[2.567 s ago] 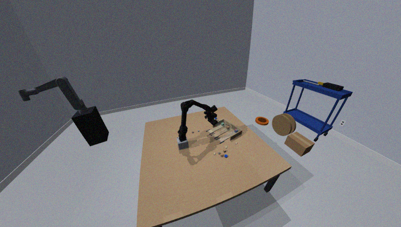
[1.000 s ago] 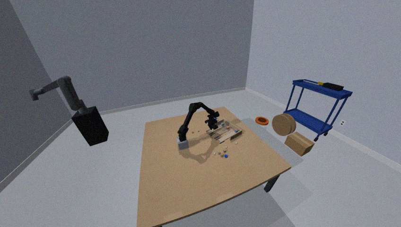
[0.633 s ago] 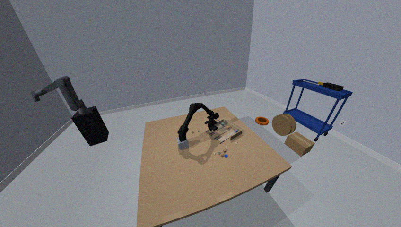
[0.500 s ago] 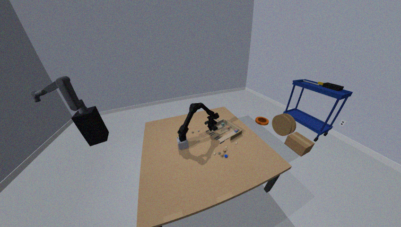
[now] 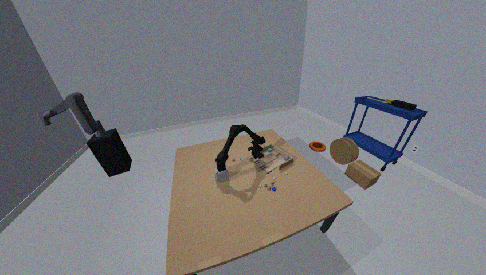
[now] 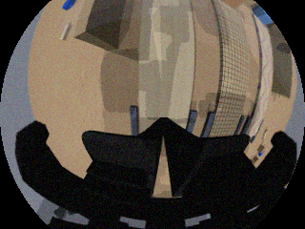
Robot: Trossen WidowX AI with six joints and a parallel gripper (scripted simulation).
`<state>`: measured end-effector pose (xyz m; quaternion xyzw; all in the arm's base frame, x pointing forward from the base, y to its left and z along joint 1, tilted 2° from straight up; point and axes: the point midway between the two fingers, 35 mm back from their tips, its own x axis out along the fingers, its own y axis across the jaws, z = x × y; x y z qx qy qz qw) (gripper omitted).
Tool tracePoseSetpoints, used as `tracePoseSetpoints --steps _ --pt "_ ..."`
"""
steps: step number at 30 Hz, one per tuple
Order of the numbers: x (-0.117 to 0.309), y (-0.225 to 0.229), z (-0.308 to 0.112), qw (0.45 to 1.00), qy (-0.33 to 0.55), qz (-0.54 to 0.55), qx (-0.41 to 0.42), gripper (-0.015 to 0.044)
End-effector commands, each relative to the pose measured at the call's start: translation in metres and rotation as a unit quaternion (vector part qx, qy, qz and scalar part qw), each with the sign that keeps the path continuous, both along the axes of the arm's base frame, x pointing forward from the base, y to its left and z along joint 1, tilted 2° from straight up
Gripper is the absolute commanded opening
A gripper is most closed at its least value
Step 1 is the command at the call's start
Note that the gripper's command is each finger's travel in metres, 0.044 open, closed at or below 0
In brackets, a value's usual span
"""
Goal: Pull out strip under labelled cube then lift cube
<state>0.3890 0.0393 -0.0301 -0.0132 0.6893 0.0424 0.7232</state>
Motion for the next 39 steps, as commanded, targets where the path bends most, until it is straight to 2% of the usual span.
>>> tracePoseSetpoints --steps 1,39 --pt "0.0001 -0.0002 -0.0009 1.0 0.0 -0.002 -0.001 0.0" --pt "0.0004 0.0 -0.0043 1.0 0.0 -0.002 -0.001 0.0"
